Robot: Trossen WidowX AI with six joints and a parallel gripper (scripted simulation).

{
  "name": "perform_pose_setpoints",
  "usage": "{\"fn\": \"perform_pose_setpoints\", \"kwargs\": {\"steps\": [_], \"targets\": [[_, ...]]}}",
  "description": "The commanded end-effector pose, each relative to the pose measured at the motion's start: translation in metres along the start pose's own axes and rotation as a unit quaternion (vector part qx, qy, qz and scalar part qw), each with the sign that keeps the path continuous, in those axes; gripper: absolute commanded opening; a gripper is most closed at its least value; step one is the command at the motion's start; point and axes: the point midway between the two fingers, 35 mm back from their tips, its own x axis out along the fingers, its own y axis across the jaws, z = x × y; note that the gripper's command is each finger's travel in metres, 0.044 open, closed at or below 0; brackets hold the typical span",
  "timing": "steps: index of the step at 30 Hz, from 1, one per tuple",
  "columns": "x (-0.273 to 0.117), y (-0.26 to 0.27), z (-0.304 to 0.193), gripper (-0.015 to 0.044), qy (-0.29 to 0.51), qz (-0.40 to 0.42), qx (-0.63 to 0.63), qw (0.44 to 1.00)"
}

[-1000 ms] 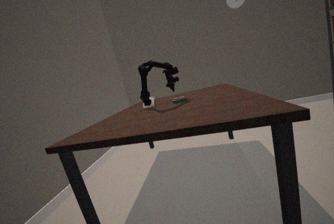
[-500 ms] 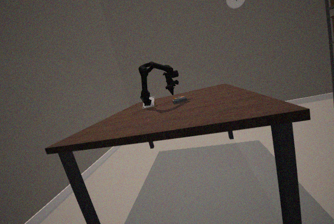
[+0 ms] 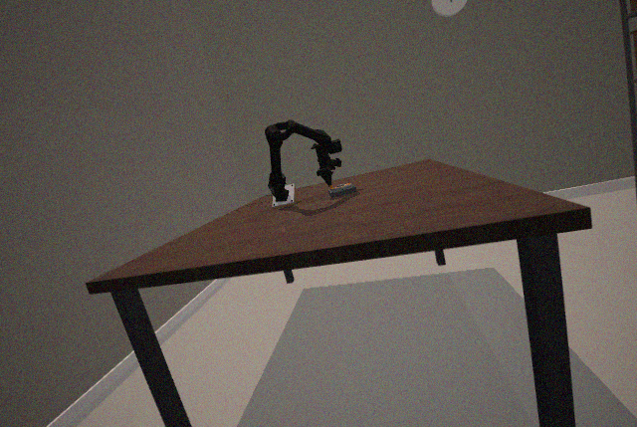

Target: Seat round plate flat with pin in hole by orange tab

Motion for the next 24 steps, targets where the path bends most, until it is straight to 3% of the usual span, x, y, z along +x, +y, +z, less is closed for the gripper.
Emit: {"fn": "perform_pose_setpoints", "kwargs": {"steps": [1, 24], "targets": [[0.001, -0.008, 0.001, 0.0, -0.003, -0.001, 0.001, 1.0], [0.002, -0.032, 0.008, 0.0, -0.003, -0.002, 0.001, 1.0]]}}
